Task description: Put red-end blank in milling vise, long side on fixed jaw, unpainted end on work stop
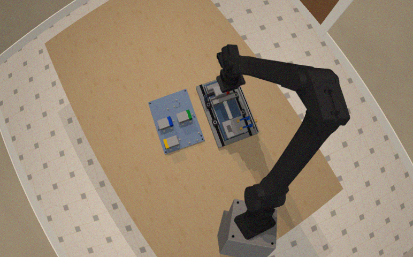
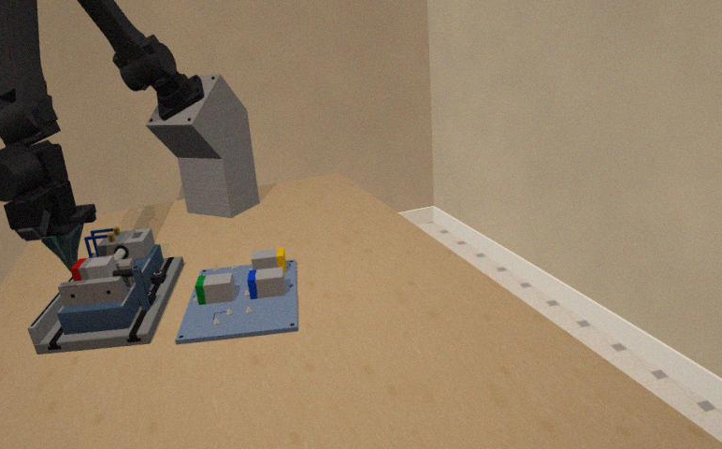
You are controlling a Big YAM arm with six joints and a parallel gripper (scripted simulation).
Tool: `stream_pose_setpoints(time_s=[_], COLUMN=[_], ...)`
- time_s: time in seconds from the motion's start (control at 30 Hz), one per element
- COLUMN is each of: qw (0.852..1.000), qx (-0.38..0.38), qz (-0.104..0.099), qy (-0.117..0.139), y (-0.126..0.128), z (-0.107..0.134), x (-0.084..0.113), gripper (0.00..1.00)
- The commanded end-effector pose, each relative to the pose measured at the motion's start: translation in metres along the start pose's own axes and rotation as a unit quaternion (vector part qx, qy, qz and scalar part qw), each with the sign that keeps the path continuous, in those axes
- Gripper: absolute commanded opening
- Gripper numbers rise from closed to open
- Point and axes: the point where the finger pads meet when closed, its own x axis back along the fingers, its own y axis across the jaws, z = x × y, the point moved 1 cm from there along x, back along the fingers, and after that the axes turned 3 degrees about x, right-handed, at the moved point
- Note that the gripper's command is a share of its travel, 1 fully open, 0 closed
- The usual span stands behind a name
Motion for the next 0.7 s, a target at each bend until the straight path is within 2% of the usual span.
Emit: stream_pose_setpoints(time_s=[0.0, 0.5, 0.67], qw=[1.0, 1.0, 1.0], qx=[0.006, 0.009, 0.007], qz=[-0.007, -0.007, -0.002], qy=[-0.007, -0.009, -0.015], y=[0.015, 0.013, 0.001], z=[-0.006, -0.008, -0.014], x=[-0.004, -0.003, 0.0], gripper=[0.0, 0.0, 0.0])
